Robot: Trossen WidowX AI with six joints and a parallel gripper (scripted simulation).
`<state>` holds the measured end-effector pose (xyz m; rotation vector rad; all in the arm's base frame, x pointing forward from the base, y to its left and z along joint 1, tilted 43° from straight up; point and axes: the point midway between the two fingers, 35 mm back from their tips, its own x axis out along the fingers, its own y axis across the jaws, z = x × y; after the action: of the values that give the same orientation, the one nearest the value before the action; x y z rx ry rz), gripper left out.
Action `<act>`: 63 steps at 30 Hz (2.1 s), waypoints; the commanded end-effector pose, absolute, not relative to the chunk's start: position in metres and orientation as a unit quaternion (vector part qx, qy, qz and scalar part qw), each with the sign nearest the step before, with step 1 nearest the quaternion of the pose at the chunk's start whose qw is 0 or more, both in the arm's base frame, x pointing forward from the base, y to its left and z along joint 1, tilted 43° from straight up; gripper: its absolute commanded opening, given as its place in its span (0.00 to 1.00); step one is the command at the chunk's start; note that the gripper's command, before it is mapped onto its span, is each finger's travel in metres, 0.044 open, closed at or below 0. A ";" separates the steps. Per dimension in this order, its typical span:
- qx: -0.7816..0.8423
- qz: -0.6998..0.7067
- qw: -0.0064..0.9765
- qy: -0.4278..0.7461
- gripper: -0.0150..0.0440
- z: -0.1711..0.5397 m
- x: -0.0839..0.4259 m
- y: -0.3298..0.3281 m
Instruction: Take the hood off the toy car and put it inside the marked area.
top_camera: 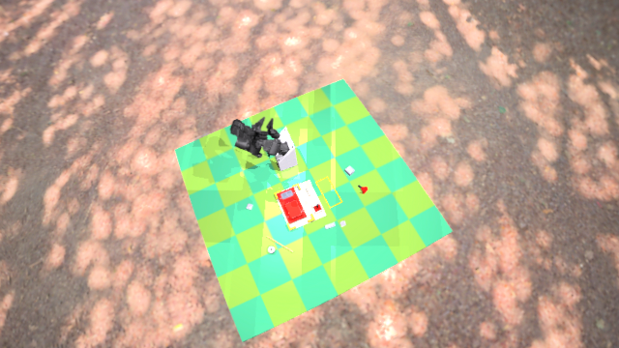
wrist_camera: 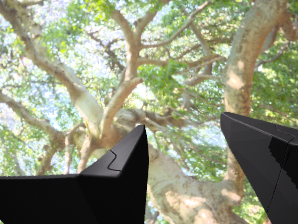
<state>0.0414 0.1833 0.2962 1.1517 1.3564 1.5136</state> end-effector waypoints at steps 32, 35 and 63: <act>0.463 0.047 0.809 0.360 1.00 0.172 0.350 0.123; 0.399 -0.016 0.837 0.375 1.00 0.147 0.362 0.101; -0.270 -0.252 0.659 0.655 1.00 0.044 0.333 -0.069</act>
<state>0.3319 -0.0680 0.0421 -0.5934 1.4817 -0.5686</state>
